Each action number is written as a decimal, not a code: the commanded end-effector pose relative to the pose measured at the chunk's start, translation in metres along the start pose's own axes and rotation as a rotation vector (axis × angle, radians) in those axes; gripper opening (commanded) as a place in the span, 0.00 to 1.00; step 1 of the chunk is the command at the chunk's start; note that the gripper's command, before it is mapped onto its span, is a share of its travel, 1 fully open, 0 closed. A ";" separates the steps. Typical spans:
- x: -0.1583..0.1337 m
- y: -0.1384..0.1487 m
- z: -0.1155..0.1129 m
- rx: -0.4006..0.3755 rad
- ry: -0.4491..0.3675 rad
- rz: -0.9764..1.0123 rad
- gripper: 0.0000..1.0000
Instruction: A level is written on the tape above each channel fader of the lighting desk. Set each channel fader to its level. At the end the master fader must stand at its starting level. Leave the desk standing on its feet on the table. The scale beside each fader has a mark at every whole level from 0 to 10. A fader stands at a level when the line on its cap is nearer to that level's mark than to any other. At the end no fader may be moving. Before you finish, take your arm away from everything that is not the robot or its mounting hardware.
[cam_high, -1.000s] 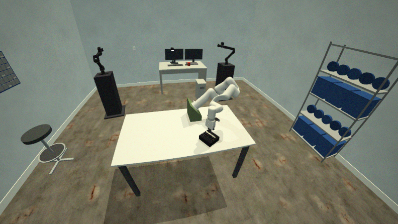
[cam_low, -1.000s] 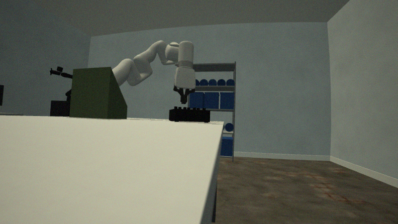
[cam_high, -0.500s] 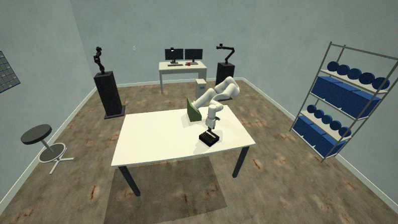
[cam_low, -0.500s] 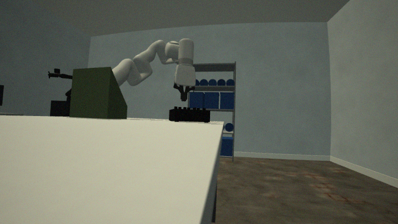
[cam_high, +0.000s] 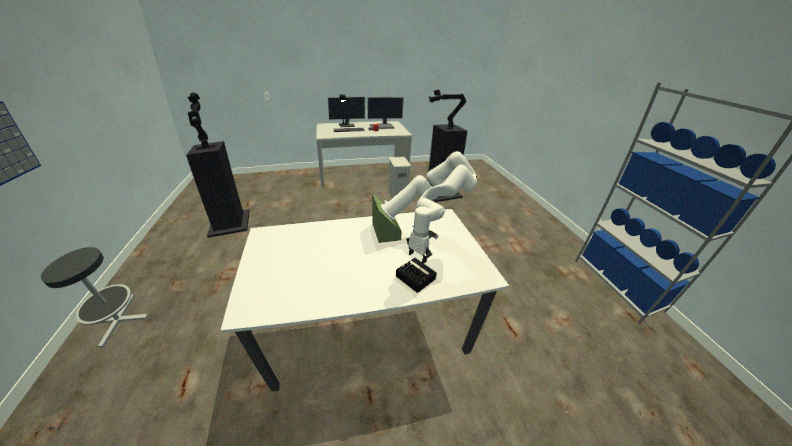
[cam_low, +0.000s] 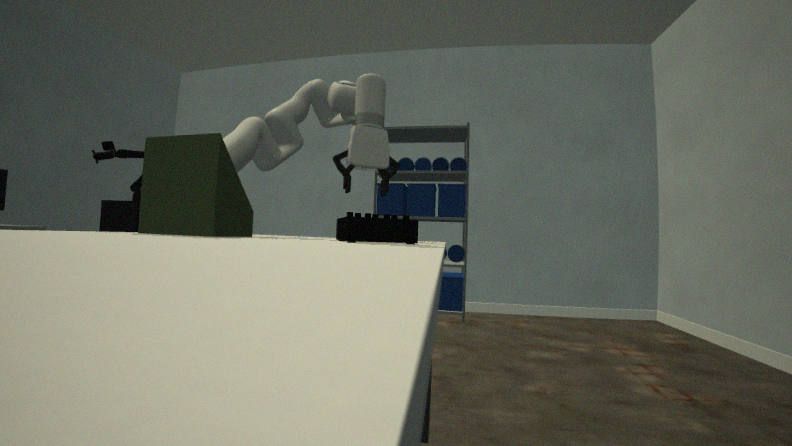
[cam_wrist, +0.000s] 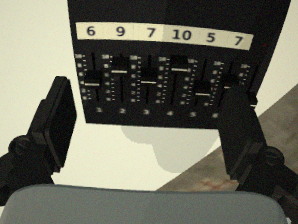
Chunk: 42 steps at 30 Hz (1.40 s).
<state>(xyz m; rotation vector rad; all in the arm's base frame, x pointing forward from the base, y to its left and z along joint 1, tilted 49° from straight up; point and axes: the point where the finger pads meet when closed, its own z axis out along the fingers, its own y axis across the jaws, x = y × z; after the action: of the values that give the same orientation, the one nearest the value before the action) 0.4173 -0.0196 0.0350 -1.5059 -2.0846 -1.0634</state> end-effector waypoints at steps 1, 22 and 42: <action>-0.001 0.001 -0.013 -0.002 -0.003 -0.001 1.00; 0.000 0.001 -0.073 -0.002 -0.003 -0.001 1.00; 0.000 0.001 -0.073 -0.002 -0.003 -0.001 1.00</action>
<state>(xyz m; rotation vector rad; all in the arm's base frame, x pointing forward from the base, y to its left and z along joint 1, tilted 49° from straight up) 0.4076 -0.0728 0.0819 -1.5061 -2.0847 -1.0641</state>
